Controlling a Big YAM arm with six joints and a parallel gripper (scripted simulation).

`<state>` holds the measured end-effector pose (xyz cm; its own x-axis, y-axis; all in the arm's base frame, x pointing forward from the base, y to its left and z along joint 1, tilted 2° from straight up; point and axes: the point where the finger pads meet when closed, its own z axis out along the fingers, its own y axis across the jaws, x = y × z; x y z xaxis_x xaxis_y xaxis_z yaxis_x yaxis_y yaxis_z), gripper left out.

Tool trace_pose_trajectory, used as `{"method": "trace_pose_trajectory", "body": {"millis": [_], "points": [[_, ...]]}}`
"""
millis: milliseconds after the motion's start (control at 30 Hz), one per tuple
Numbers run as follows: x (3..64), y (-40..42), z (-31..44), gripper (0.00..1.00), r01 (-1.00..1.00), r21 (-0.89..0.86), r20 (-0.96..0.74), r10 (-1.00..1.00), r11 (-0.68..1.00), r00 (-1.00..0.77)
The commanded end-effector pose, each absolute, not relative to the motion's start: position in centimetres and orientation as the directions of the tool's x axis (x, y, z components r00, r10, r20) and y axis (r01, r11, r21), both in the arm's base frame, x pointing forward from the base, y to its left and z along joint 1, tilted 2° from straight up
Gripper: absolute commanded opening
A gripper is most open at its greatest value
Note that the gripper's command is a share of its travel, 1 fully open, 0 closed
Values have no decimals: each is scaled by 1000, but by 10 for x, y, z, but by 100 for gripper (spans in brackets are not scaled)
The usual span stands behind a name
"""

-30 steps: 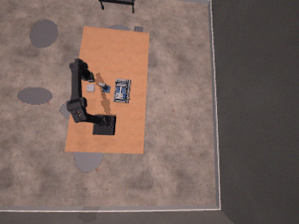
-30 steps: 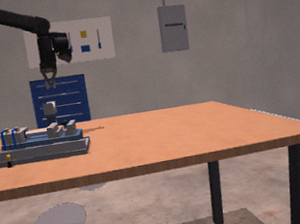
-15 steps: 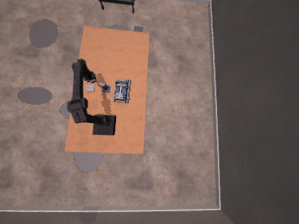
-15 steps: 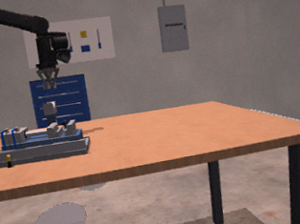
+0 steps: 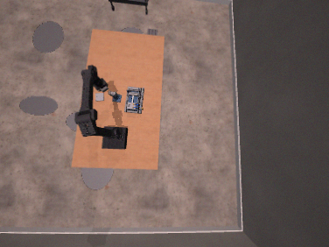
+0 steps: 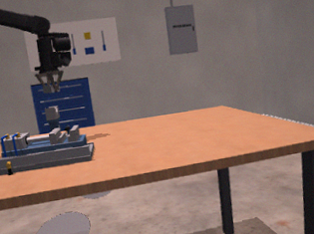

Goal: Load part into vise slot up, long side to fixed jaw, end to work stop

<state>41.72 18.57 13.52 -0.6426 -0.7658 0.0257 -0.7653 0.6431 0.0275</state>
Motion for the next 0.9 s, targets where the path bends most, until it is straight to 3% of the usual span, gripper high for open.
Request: {"method": "trace_pose_trajectory", "body": {"millis": [0, 867], "points": [[425, 179, 155, 0, -819, 5, -23, -819, 574, -574], [425, 156, 154, 0, -970, -6, -22, -970, 243, -243]]}}
